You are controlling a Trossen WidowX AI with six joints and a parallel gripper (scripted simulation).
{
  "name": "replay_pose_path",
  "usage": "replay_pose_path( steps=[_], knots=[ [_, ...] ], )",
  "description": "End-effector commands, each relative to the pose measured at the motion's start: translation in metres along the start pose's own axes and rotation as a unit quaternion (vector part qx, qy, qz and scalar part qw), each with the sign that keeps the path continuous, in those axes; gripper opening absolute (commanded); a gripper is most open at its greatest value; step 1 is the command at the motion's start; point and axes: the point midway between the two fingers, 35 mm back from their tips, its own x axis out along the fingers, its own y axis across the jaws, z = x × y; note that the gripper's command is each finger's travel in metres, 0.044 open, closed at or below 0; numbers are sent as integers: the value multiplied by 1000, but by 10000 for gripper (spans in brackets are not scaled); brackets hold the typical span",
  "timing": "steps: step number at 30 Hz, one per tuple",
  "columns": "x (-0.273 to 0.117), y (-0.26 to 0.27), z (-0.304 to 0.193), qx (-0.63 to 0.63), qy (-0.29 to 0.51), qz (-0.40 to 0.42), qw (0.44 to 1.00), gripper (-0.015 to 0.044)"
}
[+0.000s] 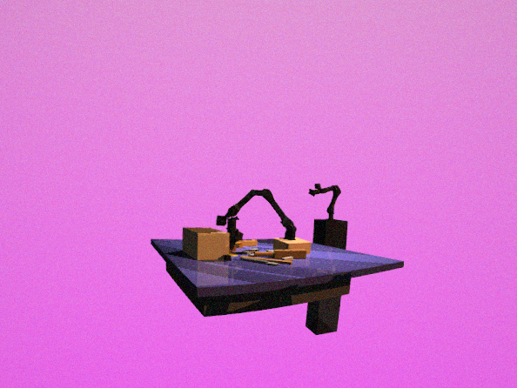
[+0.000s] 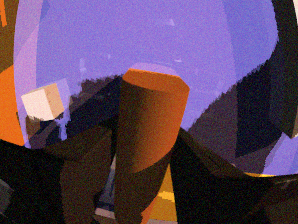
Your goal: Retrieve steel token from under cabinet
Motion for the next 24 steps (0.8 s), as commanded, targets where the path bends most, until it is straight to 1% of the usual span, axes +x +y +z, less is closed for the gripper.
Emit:
replay_pose_path(
  steps=[1,24],
  knots=[
    [1,-2,5,-1,0,-5,1000,0],
    [1,0,28,-1,-1,-5,1000,0]
  ],
)
